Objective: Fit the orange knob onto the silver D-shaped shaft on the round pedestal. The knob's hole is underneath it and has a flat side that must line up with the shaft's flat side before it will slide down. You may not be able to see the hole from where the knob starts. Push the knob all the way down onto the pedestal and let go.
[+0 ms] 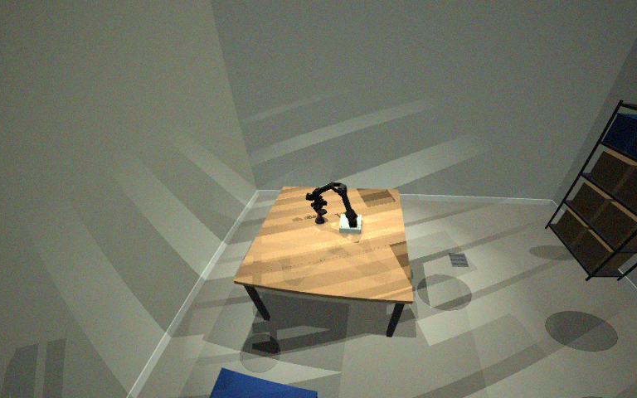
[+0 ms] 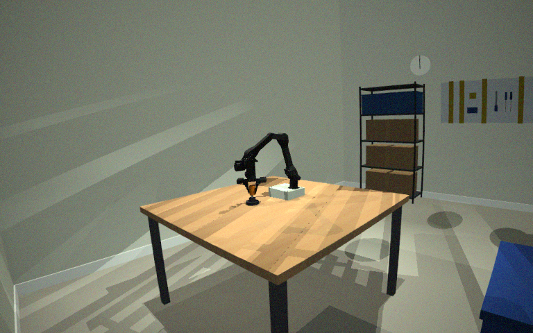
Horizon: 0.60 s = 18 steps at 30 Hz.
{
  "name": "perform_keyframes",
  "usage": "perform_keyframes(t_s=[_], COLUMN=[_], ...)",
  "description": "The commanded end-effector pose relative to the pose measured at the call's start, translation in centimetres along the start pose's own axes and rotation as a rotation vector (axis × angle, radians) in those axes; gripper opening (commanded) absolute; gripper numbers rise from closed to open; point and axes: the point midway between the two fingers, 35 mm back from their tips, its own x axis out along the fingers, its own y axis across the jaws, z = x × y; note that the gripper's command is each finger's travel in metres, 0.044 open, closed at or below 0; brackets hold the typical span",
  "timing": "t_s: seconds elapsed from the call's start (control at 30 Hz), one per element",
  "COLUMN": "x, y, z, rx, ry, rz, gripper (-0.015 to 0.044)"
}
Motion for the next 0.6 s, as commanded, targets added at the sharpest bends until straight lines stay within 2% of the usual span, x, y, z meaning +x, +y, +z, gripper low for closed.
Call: perform_keyframes(t_s=[0.0, 0.57], x=[-0.27, 0.2], y=[0.09, 0.65], z=[-0.01, -0.31], rx=[0.015, 0.015], ry=[0.001, 0.002], rz=[0.01, 0.011], gripper=[0.0, 0.0])
